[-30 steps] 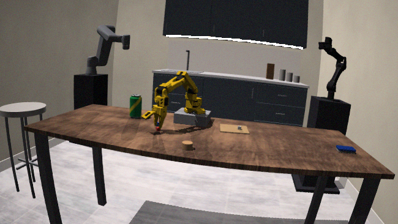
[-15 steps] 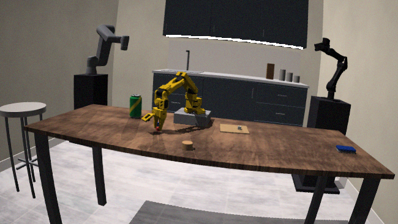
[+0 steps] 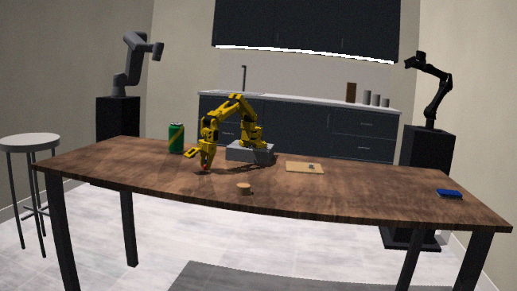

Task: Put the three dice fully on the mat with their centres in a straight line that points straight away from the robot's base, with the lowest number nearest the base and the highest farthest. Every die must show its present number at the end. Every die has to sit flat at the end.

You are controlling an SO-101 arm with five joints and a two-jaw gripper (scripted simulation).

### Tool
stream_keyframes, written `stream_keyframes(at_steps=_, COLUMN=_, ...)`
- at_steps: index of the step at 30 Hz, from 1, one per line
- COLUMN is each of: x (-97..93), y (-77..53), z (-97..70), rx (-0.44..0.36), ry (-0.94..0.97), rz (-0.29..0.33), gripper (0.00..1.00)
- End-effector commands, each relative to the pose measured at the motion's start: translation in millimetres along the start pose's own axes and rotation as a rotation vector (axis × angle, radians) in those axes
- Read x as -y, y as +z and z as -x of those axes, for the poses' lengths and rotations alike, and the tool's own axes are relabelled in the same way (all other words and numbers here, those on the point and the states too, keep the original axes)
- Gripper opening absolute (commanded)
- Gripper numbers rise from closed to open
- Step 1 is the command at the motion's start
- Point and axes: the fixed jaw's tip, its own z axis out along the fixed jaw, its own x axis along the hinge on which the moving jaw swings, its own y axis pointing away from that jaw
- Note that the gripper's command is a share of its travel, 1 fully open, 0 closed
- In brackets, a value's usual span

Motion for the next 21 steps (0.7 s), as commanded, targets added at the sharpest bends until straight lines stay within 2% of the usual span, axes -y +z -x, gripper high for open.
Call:
stream_keyframes(at_steps=1, x=3.7, y=5.9, z=-4.1, rx=-0.024, ry=0.013, rz=-0.007, gripper=0.22)
stream_keyframes(at_steps=21, x=10.3, y=5.9, z=-4.2, rx=-0.025, ry=0.013, rz=-0.006, gripper=0.10)
